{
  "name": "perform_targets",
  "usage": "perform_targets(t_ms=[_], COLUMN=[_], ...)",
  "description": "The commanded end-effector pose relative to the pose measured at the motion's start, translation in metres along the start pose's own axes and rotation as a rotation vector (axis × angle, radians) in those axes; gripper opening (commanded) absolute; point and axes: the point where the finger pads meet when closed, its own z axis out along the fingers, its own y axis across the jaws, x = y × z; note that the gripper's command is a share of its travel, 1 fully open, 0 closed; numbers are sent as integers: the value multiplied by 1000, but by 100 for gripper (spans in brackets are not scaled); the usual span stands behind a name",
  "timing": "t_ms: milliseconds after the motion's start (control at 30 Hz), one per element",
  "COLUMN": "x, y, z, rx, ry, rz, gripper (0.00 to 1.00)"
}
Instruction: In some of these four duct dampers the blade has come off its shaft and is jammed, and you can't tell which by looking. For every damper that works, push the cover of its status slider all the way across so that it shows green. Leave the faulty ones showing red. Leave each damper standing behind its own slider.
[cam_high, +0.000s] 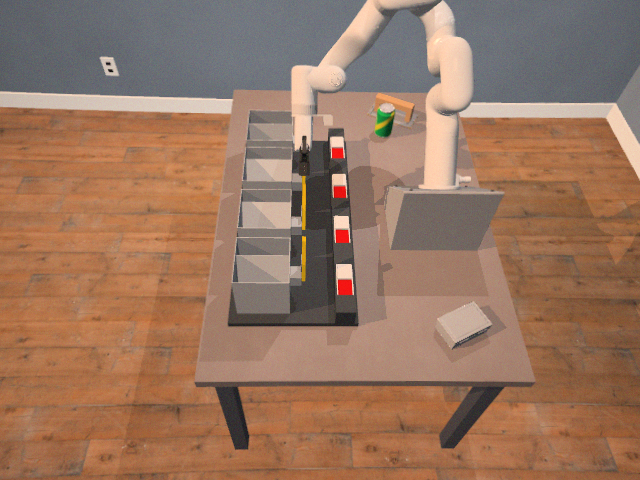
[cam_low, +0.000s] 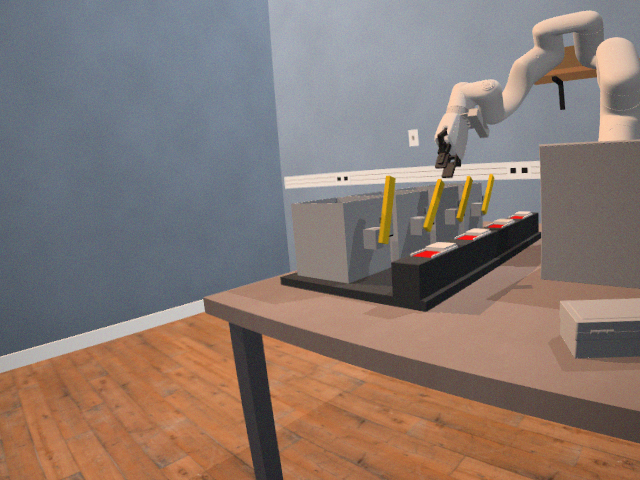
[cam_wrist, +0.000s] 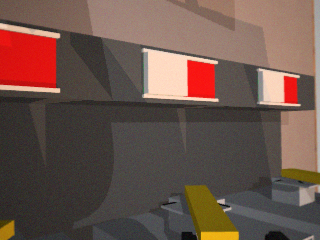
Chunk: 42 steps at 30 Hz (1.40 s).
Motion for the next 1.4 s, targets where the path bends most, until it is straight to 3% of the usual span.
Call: perform_targets(t_ms=[0,133,267,333,467,833,900,1067,1367], x=[-1,-3,-15,-15,-43,-97,-97,-112,-112], y=[1,2,17,17,45,103,103,120,121], z=[-3,-2,0,0,5,16,16,19,20], rx=[0,8,87,87,255,562,562,655,662], ry=[-3,-2,1,1,-19,-3,-3,-3,-4], rz=[-1,-1,-2,-2,4,-2,-2,0,0], gripper=[39,39,39,39,39,39,39,39,39])
